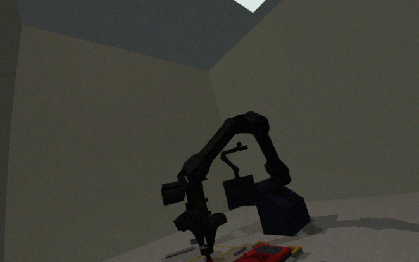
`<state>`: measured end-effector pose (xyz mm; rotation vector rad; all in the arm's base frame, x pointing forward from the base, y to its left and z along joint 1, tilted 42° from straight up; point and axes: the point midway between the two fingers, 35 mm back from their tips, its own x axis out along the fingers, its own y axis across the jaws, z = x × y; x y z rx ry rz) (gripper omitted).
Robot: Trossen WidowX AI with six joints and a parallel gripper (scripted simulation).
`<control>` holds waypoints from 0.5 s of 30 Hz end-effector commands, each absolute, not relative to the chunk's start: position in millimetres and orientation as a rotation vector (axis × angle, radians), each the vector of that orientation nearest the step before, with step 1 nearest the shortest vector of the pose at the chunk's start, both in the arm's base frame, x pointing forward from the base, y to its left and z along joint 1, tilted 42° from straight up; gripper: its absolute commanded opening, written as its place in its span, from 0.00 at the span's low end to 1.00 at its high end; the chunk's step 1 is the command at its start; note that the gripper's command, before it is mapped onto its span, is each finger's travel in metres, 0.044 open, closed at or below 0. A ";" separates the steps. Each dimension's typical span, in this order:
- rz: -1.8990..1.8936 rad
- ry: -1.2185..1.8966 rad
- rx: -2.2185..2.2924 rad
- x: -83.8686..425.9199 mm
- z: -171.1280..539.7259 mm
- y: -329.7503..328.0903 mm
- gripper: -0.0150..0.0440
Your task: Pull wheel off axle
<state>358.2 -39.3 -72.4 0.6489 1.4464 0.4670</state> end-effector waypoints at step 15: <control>0.464 1.443 0.650 357.8 -66.2 -45.7 0.25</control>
